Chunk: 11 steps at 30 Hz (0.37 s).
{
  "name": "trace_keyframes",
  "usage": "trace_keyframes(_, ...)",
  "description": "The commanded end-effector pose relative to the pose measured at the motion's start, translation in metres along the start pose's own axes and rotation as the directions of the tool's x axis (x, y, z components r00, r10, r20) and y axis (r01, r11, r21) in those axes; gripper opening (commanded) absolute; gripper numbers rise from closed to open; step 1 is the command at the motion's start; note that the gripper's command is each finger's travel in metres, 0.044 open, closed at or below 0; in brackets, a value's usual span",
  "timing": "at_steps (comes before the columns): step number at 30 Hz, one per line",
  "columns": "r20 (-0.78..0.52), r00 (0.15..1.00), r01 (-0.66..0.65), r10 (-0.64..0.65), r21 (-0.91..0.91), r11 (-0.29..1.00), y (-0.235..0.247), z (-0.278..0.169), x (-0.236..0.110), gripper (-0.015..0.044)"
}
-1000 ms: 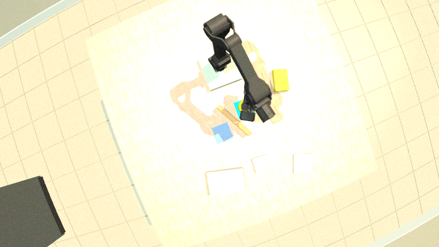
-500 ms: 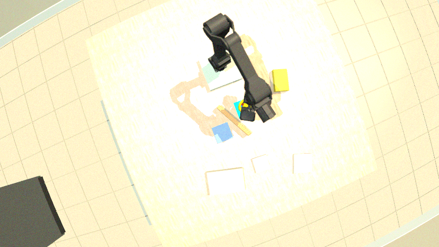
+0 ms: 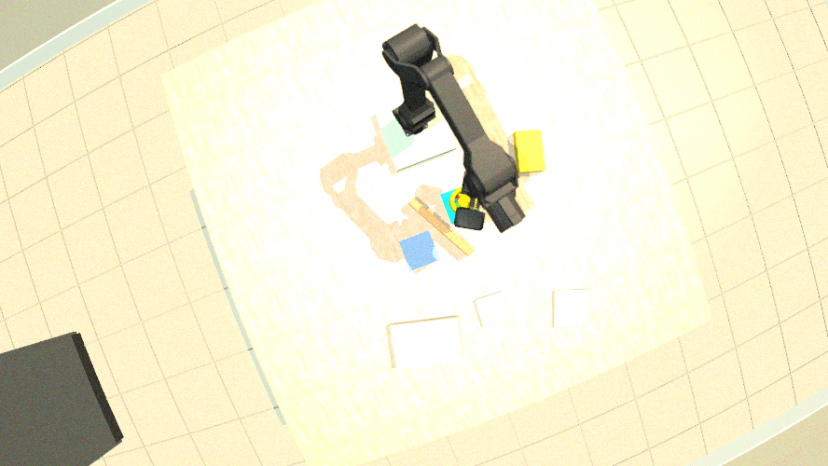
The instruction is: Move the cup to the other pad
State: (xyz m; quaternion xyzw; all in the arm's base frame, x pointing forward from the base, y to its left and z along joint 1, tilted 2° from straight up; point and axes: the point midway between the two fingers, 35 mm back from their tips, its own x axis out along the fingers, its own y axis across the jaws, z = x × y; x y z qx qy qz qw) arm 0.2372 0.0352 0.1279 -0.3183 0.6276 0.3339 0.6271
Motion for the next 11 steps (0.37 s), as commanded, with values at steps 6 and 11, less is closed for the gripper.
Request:
trace_keyframes(6, 0.002, 1.000, -0.001, 0.001, -0.007, 1.000, 0.000, 0.000, -0.028, 0.0440)
trace_keyframes(11, 0.003, 1.000, -0.001, 0.001, -0.007, 1.000, -0.001, 0.000, -0.033, 0.0440)
